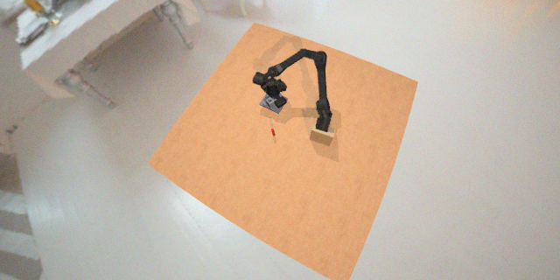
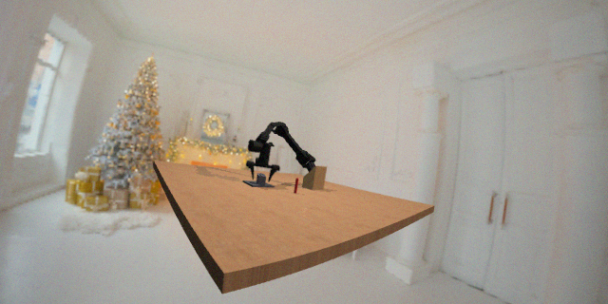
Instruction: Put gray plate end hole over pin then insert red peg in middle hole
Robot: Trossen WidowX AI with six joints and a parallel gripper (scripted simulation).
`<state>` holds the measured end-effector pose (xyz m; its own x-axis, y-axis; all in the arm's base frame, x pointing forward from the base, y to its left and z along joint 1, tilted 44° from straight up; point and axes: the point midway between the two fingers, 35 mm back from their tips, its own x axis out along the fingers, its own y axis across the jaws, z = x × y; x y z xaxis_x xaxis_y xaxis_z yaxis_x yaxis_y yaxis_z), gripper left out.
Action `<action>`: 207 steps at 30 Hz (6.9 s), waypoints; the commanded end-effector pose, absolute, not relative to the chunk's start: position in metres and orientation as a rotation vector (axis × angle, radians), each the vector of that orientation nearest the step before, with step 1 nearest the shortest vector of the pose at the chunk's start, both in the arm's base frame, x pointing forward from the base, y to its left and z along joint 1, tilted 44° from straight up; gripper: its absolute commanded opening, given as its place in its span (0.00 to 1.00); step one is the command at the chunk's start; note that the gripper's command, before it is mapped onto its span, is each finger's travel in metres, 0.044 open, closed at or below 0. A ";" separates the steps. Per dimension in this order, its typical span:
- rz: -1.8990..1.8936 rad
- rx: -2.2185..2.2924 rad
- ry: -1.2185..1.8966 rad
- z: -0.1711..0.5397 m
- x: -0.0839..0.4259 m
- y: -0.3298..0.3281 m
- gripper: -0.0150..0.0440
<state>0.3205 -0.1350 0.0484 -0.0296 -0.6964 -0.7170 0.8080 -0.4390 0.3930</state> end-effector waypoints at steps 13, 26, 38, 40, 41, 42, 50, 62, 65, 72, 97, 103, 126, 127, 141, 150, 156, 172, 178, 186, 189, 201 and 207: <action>-1.712 1.087 0.155 0.130 0.328 -0.050 1.00; -1.543 0.686 0.608 0.040 0.300 0.043 1.00; -1.373 0.395 0.860 -0.015 0.258 0.097 1.00; -1.373 0.394 0.859 -0.026 0.259 0.085 1.00; -1.373 0.394 0.859 -0.030 0.259 0.080 1.00; -1.373 0.394 0.858 -0.032 0.259 0.079 1.00; -1.374 0.394 0.858 -0.042 0.259 0.067 1.00; -1.373 0.394 0.858 -0.052 0.260 0.058 1.00; -1.373 0.394 0.858 -0.056 0.260 0.055 1.00; -1.373 0.393 0.857 -0.064 0.260 0.047 1.00; -1.375 0.392 0.855 -0.081 0.258 0.028 0.69; -1.375 0.392 0.855 -0.081 0.258 0.028 0.42; -1.372 0.395 0.858 -0.063 0.262 0.049 0.25; -1.372 0.395 0.859 -0.061 0.262 0.051 0.25; -1.371 0.396 0.861 -0.030 0.266 0.083 0.25; -1.376 0.400 0.866 -0.027 0.267 0.077 0.25; -1.377 0.418 0.870 -0.021 0.273 0.071 0.25; -1.365 0.422 0.877 0.009 0.296 0.044 0.25; -1.362 0.422 0.878 0.020 0.303 0.032 0.25; -1.359 0.420 0.876 0.036 0.311 0.015 0.25; -1.359 0.419 0.875 0.042 0.314 0.009 0.25; -1.360 0.412 0.868 0.066 0.321 -0.018 0.25; -1.363 0.407 0.864 0.079 0.322 -0.032 0.25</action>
